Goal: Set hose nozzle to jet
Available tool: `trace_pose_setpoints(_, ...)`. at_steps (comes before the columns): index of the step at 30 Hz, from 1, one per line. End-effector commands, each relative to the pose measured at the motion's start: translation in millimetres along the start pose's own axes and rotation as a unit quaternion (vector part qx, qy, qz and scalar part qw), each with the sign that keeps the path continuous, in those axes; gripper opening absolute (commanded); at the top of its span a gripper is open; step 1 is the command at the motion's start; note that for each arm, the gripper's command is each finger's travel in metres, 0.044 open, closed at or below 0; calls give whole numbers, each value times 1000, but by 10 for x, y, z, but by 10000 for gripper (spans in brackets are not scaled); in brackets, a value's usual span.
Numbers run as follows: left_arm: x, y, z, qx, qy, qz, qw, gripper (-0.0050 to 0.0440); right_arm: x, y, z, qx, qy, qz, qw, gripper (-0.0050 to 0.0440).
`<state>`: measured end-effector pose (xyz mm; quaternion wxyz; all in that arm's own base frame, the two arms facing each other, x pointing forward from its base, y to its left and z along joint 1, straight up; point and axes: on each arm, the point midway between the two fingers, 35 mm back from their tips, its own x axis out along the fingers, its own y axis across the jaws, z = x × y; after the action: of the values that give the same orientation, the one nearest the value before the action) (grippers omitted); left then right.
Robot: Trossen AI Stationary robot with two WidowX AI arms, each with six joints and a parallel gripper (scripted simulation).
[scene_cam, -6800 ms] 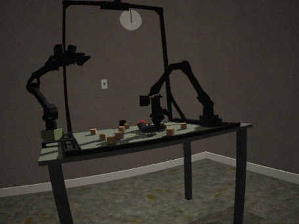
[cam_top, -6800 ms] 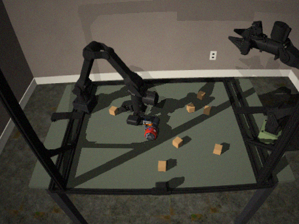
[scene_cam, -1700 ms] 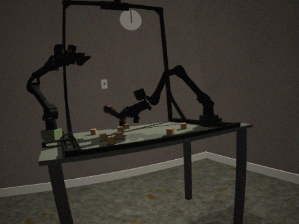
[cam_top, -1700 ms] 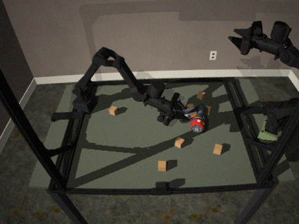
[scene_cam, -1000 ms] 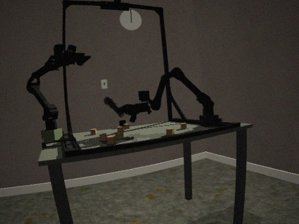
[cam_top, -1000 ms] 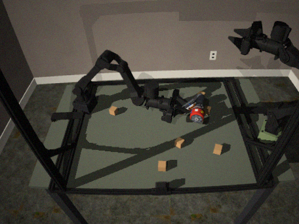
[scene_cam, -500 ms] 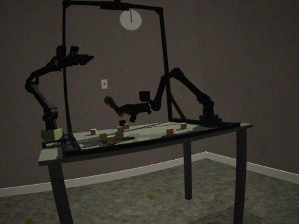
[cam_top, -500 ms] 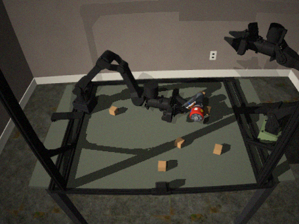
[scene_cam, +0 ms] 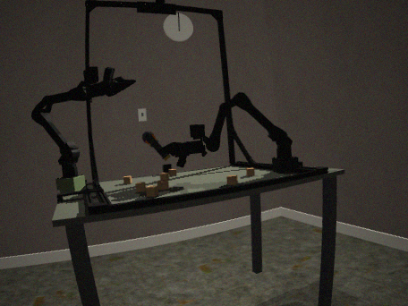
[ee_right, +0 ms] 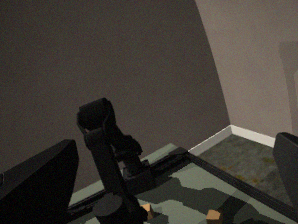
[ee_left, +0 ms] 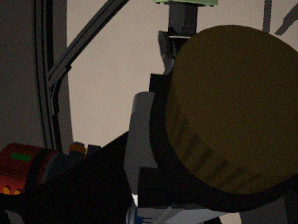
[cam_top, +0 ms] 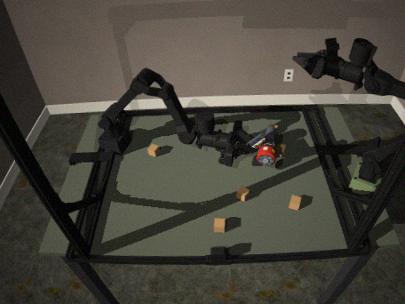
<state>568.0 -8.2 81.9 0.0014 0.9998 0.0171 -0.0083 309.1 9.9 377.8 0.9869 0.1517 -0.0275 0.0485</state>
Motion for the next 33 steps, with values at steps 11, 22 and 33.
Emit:
trace_pose_setpoints(11,3,-4,-43,1,8,-2,1000,0,167,276,-340,91,15,24,995,400)
trace_pose_setpoints(22,3,-4,-43,1,8,-2,1000,0,231,598,-634,178,28,47,983,400)
trace_pose_setpoints(33,3,-4,-43,1,8,-2,1000,0,219,875,-881,248,41,64,966,400)
